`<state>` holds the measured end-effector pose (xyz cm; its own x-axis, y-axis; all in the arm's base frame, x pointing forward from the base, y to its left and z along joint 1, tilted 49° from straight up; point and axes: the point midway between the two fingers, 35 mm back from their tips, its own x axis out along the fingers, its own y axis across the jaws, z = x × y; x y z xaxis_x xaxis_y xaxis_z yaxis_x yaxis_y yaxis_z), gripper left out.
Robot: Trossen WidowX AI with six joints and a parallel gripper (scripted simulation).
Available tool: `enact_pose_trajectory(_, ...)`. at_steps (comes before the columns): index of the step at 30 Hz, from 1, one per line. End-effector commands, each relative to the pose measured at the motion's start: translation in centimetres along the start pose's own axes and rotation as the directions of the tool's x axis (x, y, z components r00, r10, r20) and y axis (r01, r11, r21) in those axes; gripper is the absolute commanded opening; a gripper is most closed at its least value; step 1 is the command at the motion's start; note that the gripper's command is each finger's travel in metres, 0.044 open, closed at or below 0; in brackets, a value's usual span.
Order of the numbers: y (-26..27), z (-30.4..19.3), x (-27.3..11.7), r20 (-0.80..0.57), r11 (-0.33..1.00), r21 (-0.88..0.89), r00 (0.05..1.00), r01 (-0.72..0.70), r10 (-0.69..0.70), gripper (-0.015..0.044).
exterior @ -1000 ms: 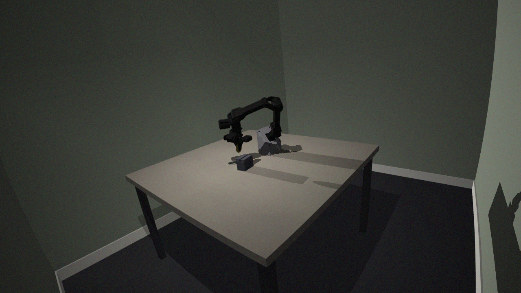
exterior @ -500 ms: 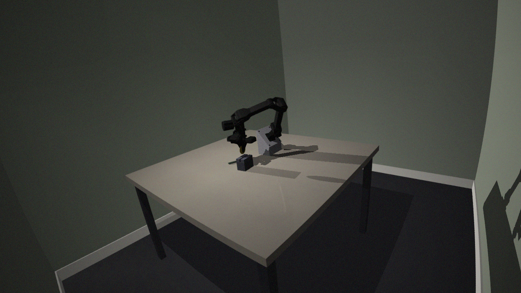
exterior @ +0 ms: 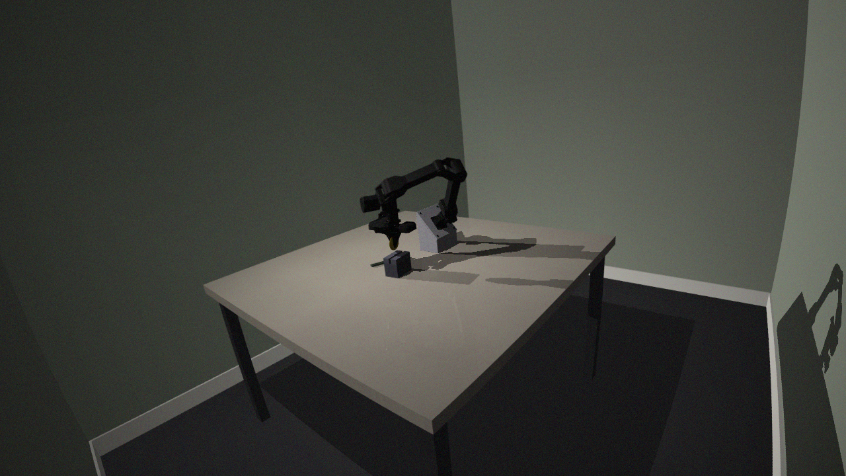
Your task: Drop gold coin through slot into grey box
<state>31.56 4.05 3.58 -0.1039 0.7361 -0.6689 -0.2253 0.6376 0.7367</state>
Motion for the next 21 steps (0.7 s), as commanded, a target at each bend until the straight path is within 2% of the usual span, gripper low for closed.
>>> enact_pose_trajectory(1, 0.16, 0.04, -0.03, 0.000, 1.000, -0.004, 1.000, 0.001, -0.001, 0.0000)
enact_pose_trajectory(21, 0.49, 0.13, -0.07, -0.002, 1.000, 0.000, 1.000, 0.002, -0.002, 0.0000)
